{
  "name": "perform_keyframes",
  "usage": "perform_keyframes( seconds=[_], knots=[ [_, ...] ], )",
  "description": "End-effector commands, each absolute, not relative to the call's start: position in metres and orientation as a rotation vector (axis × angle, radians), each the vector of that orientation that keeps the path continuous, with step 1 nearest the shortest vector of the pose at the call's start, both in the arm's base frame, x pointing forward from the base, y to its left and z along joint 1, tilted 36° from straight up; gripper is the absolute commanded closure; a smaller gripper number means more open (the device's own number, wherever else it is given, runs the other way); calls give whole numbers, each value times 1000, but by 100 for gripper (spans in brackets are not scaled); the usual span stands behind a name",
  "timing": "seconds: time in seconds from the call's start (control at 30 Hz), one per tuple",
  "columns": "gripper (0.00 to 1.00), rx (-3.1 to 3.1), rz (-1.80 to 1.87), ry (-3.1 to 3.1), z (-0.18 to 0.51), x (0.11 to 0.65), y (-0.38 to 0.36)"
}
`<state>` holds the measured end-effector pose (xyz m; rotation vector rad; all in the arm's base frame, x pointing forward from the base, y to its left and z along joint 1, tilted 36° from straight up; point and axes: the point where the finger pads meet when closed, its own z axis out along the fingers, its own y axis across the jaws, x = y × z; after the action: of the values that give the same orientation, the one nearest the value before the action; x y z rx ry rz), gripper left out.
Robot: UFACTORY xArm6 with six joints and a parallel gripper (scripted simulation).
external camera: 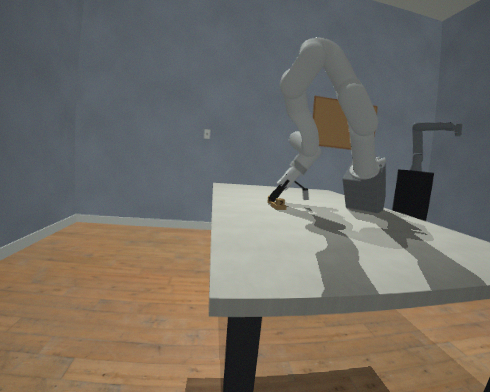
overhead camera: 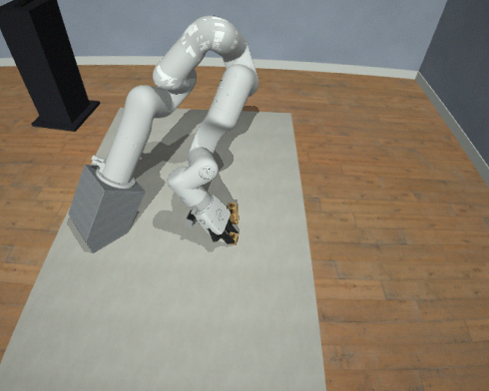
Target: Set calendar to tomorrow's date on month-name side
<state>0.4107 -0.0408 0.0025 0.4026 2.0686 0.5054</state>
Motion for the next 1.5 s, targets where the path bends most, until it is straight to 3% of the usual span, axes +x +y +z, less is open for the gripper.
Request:
perform_keyframes(
  seconds=[0.0,1.47],
  knots=[
    [73,403,505,2068,3,411,-41],
    [73,403,505,2068,59,382,-71]
  ],
)
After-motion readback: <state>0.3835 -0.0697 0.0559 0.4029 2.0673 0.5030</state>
